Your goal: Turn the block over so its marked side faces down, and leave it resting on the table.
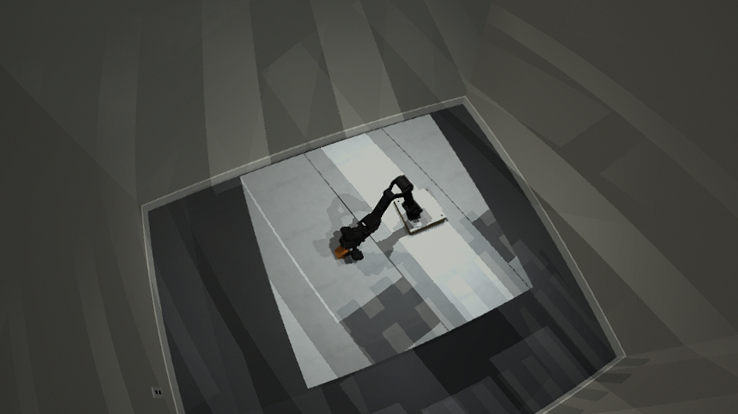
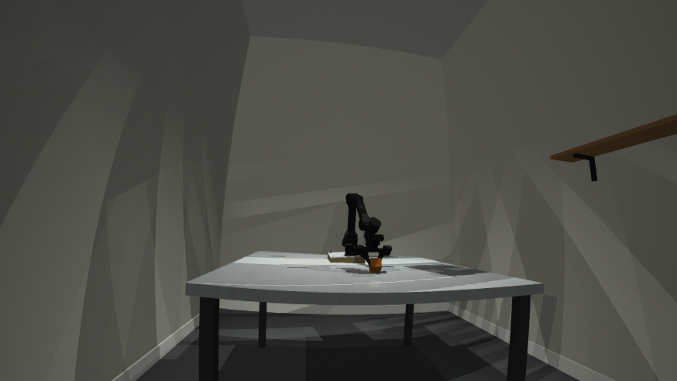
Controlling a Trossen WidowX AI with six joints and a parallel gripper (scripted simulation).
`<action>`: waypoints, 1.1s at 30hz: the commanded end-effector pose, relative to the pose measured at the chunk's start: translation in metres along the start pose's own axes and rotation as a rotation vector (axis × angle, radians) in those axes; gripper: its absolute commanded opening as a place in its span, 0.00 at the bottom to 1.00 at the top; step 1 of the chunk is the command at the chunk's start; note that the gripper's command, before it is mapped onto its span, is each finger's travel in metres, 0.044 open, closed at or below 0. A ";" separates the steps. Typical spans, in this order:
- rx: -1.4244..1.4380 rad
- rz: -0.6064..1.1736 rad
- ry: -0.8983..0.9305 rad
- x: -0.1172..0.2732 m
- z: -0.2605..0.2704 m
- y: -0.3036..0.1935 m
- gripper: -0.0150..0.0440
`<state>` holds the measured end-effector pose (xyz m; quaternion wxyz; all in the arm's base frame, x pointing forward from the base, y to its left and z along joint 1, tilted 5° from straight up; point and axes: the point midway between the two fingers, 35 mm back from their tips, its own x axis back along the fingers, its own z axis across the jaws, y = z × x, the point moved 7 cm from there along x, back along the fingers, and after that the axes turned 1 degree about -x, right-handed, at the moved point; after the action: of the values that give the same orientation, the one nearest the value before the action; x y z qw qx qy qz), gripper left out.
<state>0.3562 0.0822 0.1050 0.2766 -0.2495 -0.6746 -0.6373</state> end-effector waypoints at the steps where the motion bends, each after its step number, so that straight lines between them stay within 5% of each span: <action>1: 0.006 -0.070 -0.002 -0.005 0.000 -0.009 0.25; 17: 0.003 -0.316 -0.002 -0.003 -0.003 -0.039 0.25; 33: 0.003 -0.355 -0.002 0.000 -0.004 -0.040 0.25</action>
<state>0.3288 0.0761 0.0755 0.1636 -0.1292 -0.7073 -0.6755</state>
